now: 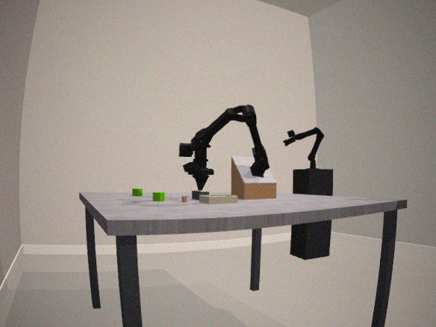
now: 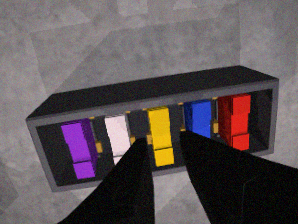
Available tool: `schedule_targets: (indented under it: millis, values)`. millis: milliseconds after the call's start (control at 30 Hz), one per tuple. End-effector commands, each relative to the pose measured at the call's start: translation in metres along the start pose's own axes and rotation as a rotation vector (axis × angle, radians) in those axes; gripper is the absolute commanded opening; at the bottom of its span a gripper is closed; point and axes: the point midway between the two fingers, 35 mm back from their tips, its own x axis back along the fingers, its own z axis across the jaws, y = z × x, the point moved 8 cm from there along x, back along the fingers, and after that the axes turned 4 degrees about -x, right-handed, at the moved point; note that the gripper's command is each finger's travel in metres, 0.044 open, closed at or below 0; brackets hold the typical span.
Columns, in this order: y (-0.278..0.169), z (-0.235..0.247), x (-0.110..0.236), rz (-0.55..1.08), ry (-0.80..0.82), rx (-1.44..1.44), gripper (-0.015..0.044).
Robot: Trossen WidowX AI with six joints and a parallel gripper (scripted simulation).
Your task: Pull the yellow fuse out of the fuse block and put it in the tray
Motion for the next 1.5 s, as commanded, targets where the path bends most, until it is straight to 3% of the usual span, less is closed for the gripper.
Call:
schedule_targets:
  millis: [0,633,1000,1467]
  values:
    - [-0.0002,-0.0005,-0.0015,0.001,0.003,-0.007,0.0073]
    - [-0.0003,-0.0004,-0.0111,0.001,0.004,-0.007,0.0073]
    - [0.0001,0.0002,-0.0099,0.000,0.000,0.000,0.0000]
    - [0.0003,0.0000,-0.0048,0.000,0.000,-0.001,0.0000]
